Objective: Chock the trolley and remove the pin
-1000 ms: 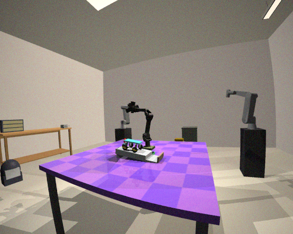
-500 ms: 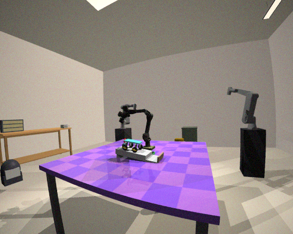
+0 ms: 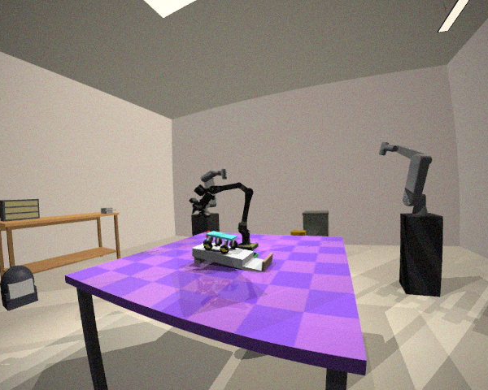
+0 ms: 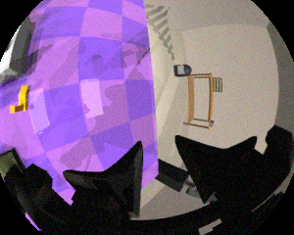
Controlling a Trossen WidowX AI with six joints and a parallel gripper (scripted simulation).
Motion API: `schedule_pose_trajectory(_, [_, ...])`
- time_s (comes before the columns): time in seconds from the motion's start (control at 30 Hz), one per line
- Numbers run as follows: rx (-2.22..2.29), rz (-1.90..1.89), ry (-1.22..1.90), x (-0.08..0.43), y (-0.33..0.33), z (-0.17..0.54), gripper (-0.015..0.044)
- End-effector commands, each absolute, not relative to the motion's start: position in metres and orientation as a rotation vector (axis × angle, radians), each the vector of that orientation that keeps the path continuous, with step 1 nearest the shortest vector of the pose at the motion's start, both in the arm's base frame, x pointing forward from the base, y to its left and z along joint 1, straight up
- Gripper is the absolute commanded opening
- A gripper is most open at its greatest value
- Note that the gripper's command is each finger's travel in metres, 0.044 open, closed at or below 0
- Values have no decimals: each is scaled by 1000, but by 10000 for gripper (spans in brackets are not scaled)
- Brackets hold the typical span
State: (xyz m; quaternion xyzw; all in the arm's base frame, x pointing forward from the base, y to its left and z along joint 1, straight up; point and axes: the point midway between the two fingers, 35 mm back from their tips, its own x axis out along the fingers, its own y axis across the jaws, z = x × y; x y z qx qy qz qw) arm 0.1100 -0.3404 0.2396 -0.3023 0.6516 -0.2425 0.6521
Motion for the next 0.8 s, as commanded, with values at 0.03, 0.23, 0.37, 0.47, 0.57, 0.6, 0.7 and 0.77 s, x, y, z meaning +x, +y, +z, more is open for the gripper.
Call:
schedule_pose_trajectory(0.03, [-816, -113, 1503, 150, -293, 202, 190])
schedule_pose_trajectory(0.23, [-943, 348, 1465, 177, -233, 170, 190])
schedule_pose_trajectory(0.37, [-1017, 650, 1405, 185, -191, 154, 190])
schedule_pose_trajectory(0.47, [-1063, 873, 1343, 186, -159, 145, 190])
schedule_pose_trajectory(0.57, [-1093, 1043, 1285, 185, -135, 139, 190])
schedule_pose_trajectory(0.6, [-1095, 1055, 1281, 184, -133, 139, 190])
schedule_pose_trajectory(0.7, [-1095, 1055, 1281, 184, -133, 139, 190])
schedule_pose_trajectory(0.77, [-1095, 1055, 1281, 184, -133, 139, 190])
